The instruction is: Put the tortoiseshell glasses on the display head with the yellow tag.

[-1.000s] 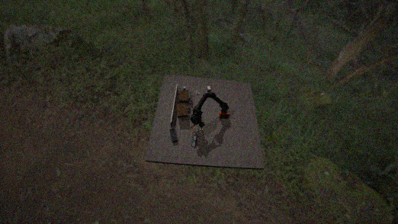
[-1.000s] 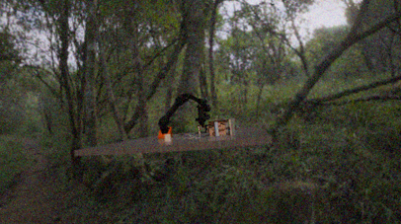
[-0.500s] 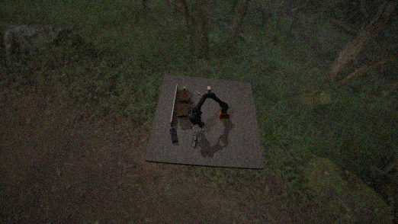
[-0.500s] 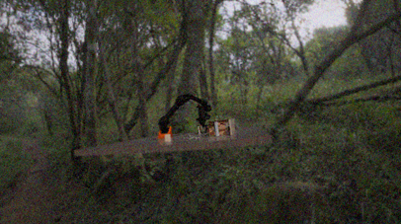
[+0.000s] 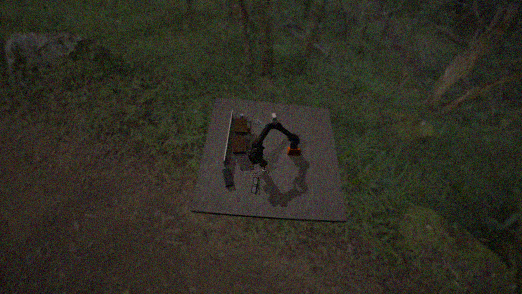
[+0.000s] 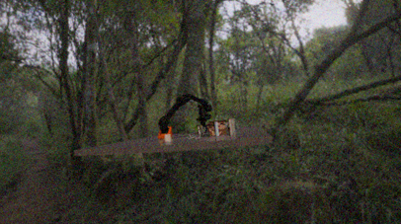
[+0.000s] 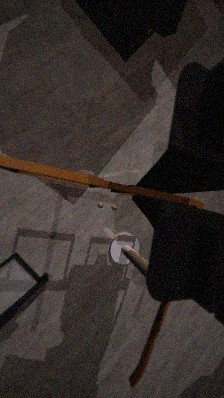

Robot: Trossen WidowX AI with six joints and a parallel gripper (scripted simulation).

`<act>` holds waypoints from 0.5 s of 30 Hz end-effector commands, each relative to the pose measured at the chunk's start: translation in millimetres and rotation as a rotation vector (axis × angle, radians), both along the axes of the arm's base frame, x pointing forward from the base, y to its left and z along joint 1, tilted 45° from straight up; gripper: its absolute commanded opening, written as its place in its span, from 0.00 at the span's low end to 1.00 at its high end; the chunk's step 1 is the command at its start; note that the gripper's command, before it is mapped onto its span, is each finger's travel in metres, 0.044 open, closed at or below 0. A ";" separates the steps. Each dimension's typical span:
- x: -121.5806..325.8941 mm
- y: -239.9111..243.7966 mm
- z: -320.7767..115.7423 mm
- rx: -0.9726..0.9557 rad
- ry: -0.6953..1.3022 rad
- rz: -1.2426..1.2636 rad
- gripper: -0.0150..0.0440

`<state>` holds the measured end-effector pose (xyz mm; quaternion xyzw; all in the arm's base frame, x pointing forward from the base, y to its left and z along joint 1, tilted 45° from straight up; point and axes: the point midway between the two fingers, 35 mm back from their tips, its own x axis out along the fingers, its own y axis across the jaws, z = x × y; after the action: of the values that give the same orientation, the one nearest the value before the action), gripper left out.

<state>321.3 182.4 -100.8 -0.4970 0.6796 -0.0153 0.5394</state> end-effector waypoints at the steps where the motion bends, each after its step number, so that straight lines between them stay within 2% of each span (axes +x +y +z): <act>1: 4.6 2.3 1.5 0.002 -0.009 0.006 0.25; 15: 9.0 4.2 0.3 0.002 -0.009 0.006 0.25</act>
<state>326.1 184.4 -102.1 -0.4970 0.6794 -0.0154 0.5395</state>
